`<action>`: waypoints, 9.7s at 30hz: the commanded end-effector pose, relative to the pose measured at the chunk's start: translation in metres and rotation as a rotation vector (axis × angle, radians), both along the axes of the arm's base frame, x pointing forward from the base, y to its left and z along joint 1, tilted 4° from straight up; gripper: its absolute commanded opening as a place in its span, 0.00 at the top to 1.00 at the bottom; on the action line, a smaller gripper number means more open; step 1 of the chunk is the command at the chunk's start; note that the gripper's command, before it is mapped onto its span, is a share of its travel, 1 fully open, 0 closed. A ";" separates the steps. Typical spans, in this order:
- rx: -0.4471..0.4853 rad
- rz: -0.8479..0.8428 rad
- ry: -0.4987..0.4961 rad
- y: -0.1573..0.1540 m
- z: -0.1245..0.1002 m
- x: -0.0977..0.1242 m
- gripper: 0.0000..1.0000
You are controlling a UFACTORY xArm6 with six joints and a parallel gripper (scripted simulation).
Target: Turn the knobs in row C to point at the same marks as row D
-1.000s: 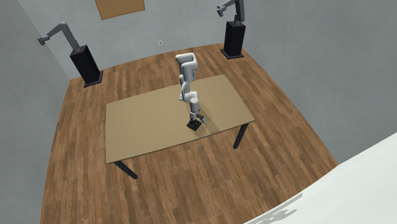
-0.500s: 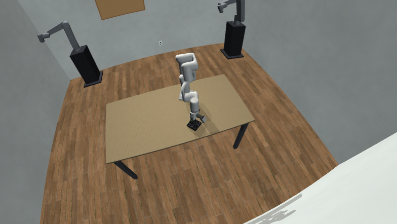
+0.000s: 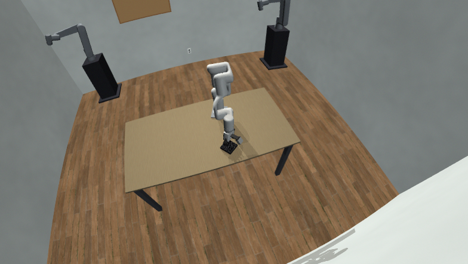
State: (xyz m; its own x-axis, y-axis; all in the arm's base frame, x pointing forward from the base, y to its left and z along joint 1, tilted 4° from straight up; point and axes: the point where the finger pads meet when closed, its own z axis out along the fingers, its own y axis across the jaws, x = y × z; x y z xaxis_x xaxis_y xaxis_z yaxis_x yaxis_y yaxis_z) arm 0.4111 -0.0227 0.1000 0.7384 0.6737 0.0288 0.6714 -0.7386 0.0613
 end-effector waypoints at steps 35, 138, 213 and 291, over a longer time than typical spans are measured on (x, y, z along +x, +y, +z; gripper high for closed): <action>-0.001 0.000 -0.004 -0.031 0.000 -0.037 0.00; 0.005 -0.080 -0.007 0.013 0.021 0.005 0.81; 0.005 -0.080 -0.006 0.013 -0.015 0.008 0.81; 0.005 -0.080 -0.006 0.012 -0.033 0.009 0.81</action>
State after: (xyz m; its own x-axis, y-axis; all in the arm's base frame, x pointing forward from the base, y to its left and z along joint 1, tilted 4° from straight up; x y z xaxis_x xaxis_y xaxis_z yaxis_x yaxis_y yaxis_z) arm 0.4185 -0.0105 0.0688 0.7901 0.6121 0.0337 0.6098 -0.7904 0.0588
